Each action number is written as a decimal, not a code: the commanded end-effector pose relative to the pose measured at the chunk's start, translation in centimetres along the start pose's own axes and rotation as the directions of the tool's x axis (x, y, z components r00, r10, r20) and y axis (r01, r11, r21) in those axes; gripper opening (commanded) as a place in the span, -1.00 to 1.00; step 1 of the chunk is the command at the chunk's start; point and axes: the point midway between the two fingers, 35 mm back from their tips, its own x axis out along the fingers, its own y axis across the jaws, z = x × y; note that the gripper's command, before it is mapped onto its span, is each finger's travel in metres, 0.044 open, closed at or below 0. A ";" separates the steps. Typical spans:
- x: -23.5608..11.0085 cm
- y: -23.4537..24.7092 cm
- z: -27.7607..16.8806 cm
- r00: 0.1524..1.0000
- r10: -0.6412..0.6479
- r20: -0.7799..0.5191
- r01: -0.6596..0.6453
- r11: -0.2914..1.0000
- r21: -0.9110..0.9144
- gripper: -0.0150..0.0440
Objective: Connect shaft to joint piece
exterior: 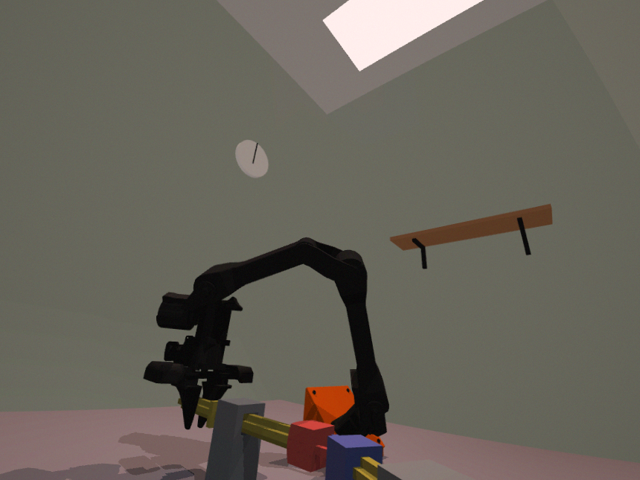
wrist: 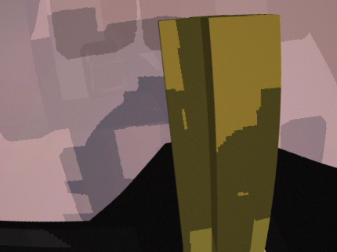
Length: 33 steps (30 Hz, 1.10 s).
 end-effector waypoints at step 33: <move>0.0 0.0 -2.1 1.000 0.000 0.000 0.000 1.000 0.001 -0.18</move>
